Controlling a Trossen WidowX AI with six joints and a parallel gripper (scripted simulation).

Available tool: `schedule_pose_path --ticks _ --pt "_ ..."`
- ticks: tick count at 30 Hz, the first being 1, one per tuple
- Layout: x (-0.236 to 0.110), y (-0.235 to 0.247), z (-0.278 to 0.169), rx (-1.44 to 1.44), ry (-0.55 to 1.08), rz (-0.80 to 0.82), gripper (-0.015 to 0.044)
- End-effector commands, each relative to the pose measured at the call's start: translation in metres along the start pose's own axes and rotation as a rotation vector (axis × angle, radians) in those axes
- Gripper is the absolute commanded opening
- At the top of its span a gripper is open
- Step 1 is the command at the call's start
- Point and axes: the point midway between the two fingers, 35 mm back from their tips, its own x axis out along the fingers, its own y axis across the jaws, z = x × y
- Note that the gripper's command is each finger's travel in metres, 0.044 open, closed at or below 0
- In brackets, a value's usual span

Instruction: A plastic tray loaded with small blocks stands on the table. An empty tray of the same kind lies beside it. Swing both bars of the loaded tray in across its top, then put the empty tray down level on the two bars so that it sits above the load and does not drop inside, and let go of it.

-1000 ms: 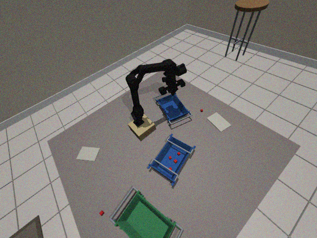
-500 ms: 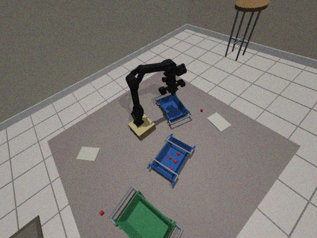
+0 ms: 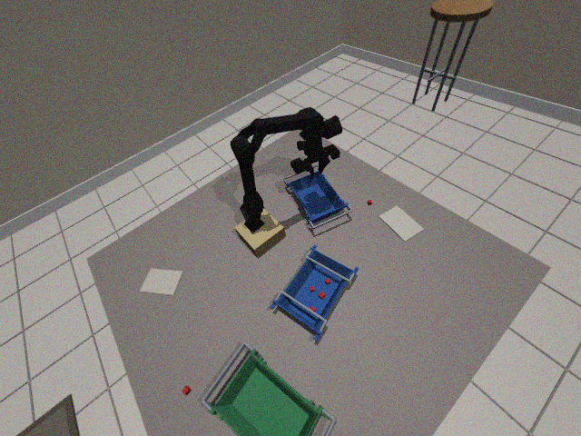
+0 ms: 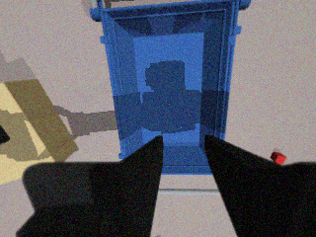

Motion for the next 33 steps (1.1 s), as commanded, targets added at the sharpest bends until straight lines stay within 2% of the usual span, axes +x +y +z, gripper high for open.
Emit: schedule_pose_path --ticks 1,6,7,8,22,33 --pt "-0.014 -0.001 0.0 0.0 0.0 0.0 0.0262" --pt "-0.057 0.0 0.0 0.001 0.0 0.002 0.0394" --pt "-0.029 -0.001 0.0 0.001 0.0 0.003 0.042" --pt "-0.026 0.002 0.0 0.001 0.0 0.004 0.044" --pt "0.072 0.087 0.0 0.003 0.001 0.015 0.044" --pt "0.088 0.09 0.0 0.002 0.0 0.016 0.044"
